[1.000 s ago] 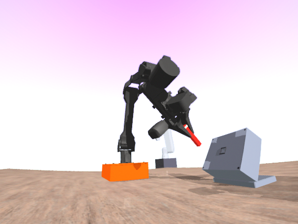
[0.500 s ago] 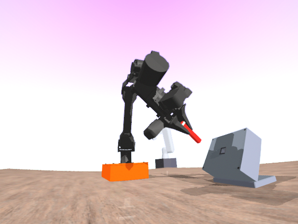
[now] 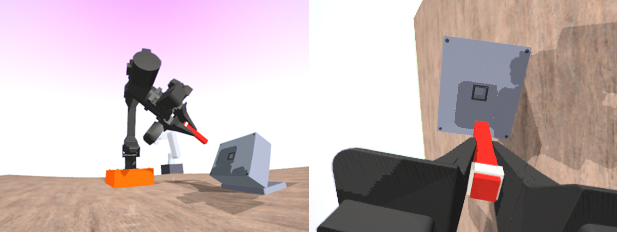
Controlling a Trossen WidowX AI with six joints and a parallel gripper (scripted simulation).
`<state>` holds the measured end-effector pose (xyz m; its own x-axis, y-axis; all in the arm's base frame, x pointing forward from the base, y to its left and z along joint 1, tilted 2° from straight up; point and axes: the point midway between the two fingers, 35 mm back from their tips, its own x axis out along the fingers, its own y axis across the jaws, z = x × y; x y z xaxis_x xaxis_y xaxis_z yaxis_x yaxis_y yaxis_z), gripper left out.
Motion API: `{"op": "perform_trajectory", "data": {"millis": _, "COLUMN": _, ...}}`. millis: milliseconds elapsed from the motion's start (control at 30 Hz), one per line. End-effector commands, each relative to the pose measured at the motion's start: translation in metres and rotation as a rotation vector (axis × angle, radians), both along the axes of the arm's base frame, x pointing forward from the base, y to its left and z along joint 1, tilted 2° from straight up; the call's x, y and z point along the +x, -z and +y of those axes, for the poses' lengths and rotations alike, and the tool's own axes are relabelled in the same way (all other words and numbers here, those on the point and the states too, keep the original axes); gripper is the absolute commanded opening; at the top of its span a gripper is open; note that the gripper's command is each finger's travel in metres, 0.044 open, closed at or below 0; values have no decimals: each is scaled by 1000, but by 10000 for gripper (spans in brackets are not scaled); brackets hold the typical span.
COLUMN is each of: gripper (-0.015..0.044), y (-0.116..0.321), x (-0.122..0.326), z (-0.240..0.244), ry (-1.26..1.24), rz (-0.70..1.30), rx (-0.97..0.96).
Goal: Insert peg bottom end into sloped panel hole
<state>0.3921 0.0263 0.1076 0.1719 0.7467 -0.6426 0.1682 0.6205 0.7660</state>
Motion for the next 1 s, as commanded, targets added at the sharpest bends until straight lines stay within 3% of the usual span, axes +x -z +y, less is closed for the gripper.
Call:
{"op": "perform_trajectory", "data": {"millis": 0, "gripper": 0, "y": -1, "x": 4, "z": -7, "ry": 10, "rz": -23, "rx": 21}}
{"op": "perform_trajectory", "data": {"millis": 967, "gripper": 0, "y": 24, "x": 21, "z": 20, "ry": 29, "rz": -51, "rx": 49}}
